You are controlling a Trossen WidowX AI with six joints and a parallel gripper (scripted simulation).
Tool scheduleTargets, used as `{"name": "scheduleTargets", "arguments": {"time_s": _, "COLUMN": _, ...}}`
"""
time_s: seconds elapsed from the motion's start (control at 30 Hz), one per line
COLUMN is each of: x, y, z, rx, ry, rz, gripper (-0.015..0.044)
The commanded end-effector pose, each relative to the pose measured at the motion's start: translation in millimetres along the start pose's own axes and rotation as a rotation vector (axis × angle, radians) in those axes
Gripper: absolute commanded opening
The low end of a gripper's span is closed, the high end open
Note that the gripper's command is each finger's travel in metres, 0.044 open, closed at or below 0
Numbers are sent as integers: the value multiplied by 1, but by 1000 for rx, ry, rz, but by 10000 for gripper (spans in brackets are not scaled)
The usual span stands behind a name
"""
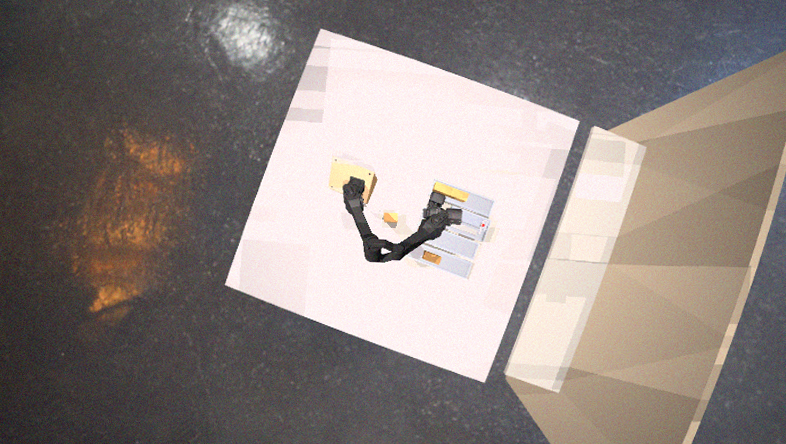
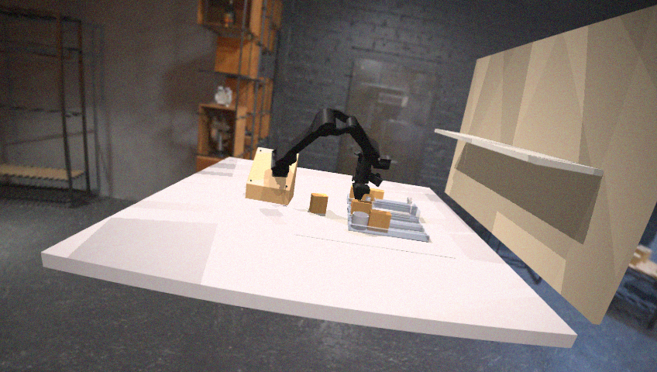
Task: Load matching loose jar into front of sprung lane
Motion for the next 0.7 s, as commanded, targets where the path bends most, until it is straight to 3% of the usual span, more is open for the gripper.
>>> {"name": "scheduleTargets", "arguments": {"time_s": 0.0, "x": -1, "y": -2, "z": 2, "rx": -9, "ry": -9, "rz": -7, "gripper": 0}}
{"name": "scheduleTargets", "arguments": {"time_s": 0.67, "x": -2, "y": -6, "z": 1, "rx": -9, "ry": -9, "rz": -7, "gripper": 0}}
Point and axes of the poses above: the point midway between the two fingers, 35 mm back from their tips, its own y axis back along the fingers, its own x axis across the jaws, z = x × y, the point moved 8 cm from there along y, back along the fingers, and after that the axes turned 12 degrees about -y, right-handed, at the moved point
